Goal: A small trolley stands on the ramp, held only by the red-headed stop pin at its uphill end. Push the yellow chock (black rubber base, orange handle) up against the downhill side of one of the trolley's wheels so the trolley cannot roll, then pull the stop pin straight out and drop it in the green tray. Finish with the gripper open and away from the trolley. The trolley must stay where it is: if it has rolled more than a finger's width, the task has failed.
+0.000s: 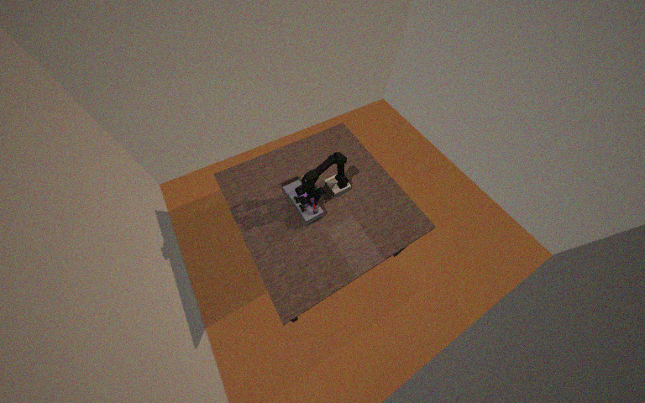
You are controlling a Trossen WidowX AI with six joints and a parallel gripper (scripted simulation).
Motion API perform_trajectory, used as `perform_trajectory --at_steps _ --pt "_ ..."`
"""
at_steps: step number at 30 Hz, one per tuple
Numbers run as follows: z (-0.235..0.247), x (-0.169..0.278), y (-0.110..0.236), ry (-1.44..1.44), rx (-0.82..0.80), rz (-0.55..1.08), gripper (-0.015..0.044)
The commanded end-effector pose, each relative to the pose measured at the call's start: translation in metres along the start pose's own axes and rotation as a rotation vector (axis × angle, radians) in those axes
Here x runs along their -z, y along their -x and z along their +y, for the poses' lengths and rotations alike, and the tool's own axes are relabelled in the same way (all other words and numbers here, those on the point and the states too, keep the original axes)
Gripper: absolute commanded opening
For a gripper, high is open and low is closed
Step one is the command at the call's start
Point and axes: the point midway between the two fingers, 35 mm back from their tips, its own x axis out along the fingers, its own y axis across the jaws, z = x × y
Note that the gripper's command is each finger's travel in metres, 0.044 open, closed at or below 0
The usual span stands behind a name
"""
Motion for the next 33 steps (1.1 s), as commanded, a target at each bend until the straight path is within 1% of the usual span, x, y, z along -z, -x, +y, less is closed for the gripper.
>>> perform_trajectory --at_steps 1,8,33 --pt "-0.001 0.001 -0.007 -0.005 0.004 0.004 0.0190" --pt "-0.001 0.001 -0.010 -0.005 0.004 0.004 0.0190" --pt "-0.001 0.001 -0.046 -0.005 0.004 0.005 0.0190"
